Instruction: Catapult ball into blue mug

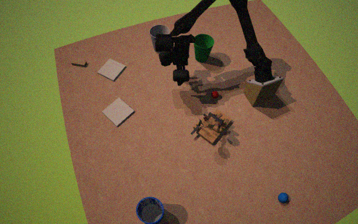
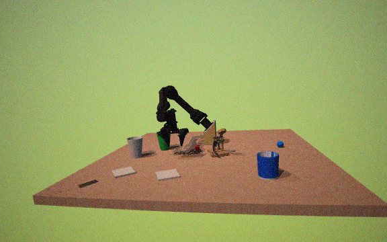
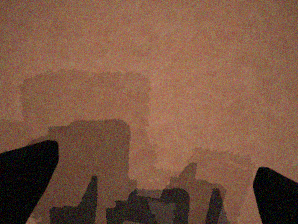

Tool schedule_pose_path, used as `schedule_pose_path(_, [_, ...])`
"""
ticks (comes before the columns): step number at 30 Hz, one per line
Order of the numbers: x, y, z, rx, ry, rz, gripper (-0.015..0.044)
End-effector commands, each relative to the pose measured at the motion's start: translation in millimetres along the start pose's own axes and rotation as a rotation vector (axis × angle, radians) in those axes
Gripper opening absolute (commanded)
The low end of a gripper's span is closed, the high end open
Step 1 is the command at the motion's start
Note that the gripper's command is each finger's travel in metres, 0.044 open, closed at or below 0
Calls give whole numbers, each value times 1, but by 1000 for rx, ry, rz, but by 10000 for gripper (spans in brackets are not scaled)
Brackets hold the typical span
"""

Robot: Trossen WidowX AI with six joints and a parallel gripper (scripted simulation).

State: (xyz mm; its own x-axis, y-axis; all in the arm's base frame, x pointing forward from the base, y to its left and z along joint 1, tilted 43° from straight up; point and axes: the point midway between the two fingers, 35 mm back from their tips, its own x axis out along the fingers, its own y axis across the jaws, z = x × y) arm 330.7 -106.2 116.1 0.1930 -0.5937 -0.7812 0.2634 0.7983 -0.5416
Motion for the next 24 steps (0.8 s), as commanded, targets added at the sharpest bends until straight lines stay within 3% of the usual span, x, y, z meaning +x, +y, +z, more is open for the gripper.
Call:
schedule_pose_path(1, [-6,39,-3,-108,20,33,440])
schedule_pose_path(10, [-24,129,-33,-402,62,53,440])
schedule_pose_path(24, [-53,227,-105,-770,90,-37,440])
